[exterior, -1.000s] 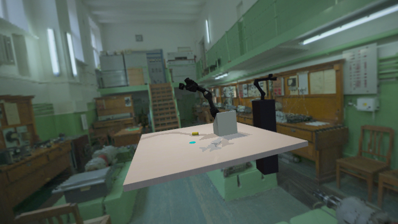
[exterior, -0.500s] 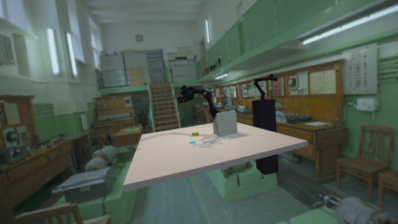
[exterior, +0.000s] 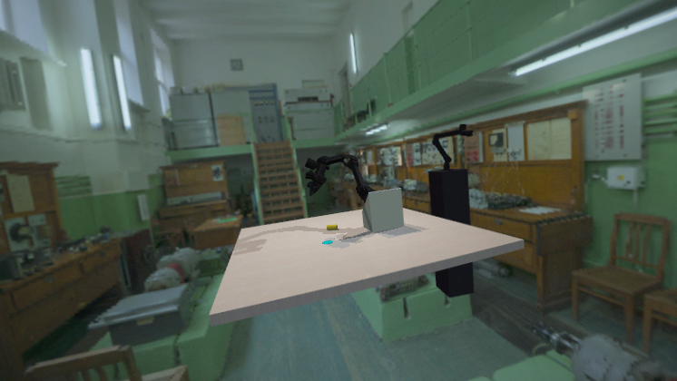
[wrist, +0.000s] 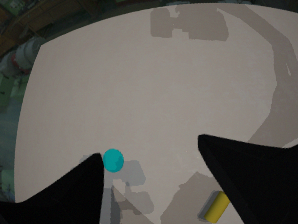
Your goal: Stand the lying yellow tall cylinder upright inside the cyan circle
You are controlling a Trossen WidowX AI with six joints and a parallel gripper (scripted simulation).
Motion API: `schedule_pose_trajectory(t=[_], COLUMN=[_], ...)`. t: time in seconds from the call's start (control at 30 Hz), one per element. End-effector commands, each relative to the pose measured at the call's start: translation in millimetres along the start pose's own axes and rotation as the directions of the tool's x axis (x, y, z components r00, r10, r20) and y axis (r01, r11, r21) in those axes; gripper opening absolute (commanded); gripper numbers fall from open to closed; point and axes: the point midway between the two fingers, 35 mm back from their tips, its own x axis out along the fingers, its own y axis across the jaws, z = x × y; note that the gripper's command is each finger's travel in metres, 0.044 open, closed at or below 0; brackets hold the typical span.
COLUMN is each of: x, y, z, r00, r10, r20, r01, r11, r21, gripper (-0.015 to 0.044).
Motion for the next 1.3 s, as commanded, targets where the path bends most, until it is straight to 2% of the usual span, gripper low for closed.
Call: schedule_pose_trajectory(t=[0.0,0.37,0.7,0.9,1.27], x=[11,26,25,30,109], y=[-16,-66,-101,-105,-138], z=[-21,-84,-137,-144,-200], r00=[0.995,0.920,0.799,0.788,0.786], r10=[-0.057,-0.211,-0.307,-0.311,-0.318], r20=[-0.086,-0.331,-0.517,-0.531,-0.531], r01=[0.064,0.317,0.543,0.559,0.564], r11=[0.994,0.896,0.737,0.722,0.720], r21=[0.084,0.310,0.403,0.407,0.403], gripper=[0.0309,0.0309,0.0309,0.0309,0.0309])
